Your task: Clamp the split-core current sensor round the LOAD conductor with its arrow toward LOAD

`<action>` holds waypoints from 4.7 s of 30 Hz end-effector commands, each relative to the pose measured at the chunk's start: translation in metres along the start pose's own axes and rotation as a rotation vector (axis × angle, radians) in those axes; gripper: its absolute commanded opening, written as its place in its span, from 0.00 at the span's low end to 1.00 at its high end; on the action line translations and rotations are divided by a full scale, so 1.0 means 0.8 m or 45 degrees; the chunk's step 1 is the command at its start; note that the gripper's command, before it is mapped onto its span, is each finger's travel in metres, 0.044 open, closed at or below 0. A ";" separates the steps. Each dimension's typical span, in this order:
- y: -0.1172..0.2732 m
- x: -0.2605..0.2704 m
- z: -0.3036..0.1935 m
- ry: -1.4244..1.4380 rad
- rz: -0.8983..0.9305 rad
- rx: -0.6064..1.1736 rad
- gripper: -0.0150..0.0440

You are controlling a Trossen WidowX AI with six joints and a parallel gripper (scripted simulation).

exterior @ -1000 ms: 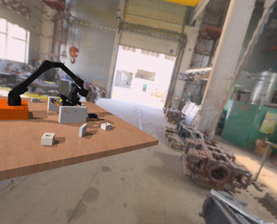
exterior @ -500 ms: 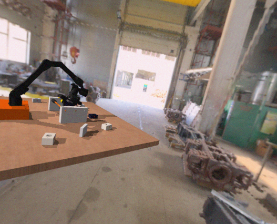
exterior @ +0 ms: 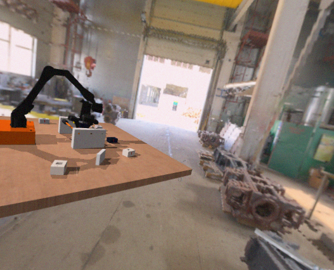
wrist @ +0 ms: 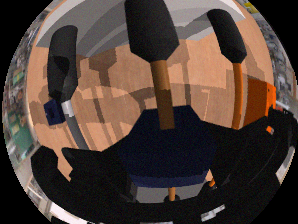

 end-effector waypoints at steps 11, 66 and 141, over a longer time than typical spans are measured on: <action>0.000 -0.005 0.000 0.005 0.167 0.016 0.25; -0.003 -0.008 0.001 0.000 0.266 0.020 0.69; 0.141 -0.012 0.001 0.007 0.110 0.011 1.00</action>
Point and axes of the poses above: the point midway between the two fingers, 35 mm back from their tips, its own y axis back along the fingers, its own x axis across the jaws, z = x × y, the point moved 3 cm from there along y, back along the fingers, and after that the axes turned 4 degrees about -y, right-handed, at the moved point
